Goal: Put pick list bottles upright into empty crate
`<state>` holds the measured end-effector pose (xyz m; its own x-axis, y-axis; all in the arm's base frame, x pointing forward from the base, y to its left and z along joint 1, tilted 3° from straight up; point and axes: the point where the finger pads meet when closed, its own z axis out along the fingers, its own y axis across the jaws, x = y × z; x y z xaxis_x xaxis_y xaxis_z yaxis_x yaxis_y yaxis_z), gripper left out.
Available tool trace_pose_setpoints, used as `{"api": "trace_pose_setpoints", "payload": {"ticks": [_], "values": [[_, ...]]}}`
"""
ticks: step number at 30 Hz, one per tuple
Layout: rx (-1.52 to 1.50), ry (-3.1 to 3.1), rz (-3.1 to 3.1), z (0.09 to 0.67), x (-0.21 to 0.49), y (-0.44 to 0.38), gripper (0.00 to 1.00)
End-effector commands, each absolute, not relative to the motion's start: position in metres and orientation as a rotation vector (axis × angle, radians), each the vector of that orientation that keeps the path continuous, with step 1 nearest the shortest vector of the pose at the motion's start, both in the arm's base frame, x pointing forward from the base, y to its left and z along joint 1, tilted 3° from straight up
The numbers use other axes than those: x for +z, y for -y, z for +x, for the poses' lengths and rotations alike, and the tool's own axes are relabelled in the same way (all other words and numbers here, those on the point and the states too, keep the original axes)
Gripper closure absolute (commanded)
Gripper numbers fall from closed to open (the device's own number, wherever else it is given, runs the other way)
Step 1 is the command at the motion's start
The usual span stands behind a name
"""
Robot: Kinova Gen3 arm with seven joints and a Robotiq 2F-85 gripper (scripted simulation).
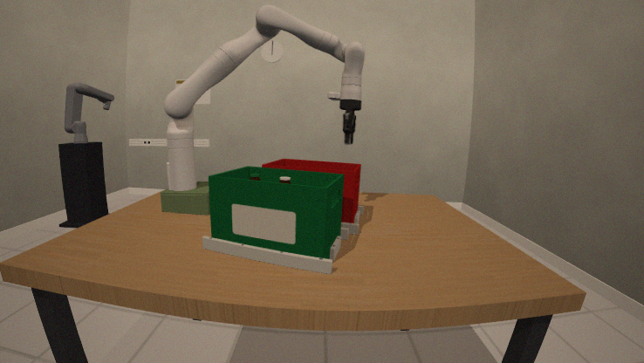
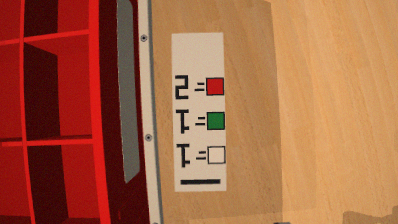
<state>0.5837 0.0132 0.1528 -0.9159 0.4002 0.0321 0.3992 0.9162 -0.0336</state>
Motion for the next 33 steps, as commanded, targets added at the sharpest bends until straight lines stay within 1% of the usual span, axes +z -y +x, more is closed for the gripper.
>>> {"api": "trace_pose_setpoints", "payload": {"ticks": [1, 4, 33], "values": [[0.04, 3.04, -0.634, 0.584, 0.154, -0.013, 0.33], [0.04, 3.04, -0.634, 0.584, 0.154, -0.013, 0.33], [0.041, 3.038, -0.643, 0.523, 0.186, 0.097, 0.33]]}}
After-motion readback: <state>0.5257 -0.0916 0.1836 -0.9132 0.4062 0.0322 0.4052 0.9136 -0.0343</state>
